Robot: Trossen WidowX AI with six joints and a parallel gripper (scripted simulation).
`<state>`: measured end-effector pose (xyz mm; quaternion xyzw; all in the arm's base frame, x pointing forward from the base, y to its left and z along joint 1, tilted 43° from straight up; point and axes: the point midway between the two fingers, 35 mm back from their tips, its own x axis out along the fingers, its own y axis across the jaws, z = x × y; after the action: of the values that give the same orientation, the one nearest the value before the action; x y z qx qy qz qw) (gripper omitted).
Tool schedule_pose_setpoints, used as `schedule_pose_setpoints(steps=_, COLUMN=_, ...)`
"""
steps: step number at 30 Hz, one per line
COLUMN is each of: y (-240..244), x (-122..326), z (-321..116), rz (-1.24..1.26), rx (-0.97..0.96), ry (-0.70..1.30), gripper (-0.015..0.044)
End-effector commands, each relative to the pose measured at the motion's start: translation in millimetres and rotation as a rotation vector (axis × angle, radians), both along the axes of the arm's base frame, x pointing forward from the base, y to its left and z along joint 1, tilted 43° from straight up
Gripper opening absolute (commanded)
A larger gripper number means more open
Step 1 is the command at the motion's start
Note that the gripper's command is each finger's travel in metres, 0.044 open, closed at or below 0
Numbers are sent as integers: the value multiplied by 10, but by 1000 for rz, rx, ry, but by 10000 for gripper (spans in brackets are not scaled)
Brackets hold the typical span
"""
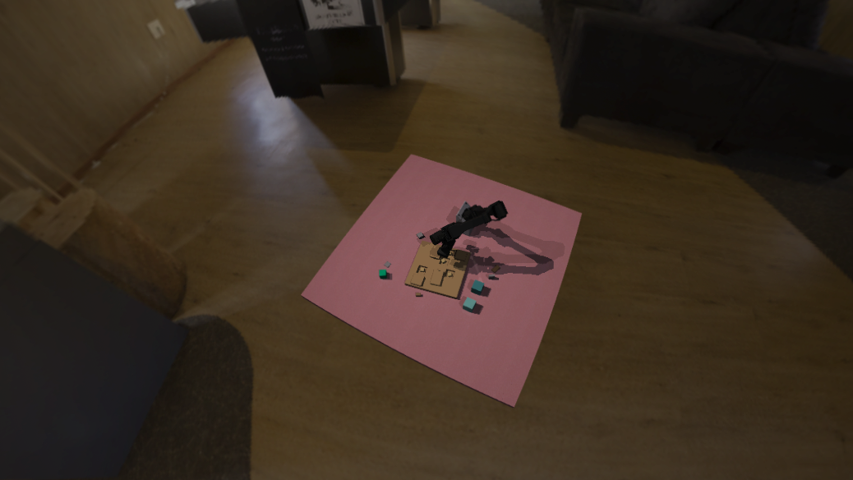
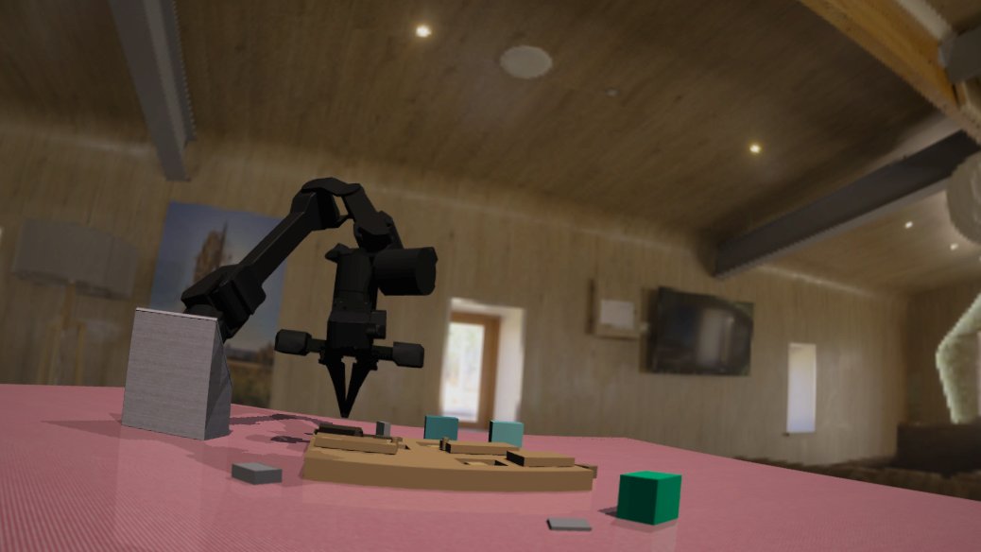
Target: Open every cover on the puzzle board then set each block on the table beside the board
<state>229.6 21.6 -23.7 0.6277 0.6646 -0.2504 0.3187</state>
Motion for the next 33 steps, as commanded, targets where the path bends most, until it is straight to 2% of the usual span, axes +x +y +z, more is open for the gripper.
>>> schedule_pose_setpoints(steps=1, y=66, x=-31, z=-57, rz=-269, rx=2, ry=258, gripper=0)
schedule_pose_setpoints(steps=7, y=128, x=-45, z=-120, rz=-689, rx=-4, ry=646, gripper=0)
schedule_pose_setpoints(steps=8, y=37, x=6, z=-49, rz=-352, rx=-5, ry=316, gripper=26)
schedule_pose_setpoints(steps=13, y=-26, x=0, z=19, rz=-466, rx=-6, ry=424, gripper=144)
schedule_pose_setpoints(steps=25, y=-194, x=-36, z=219, rz=-778, rx=-8, ry=725, gripper=144)
schedule_pose_setpoints(steps=33, y=-185, x=-38, z=212, rz=-795, rx=-8, ry=742, gripper=144)
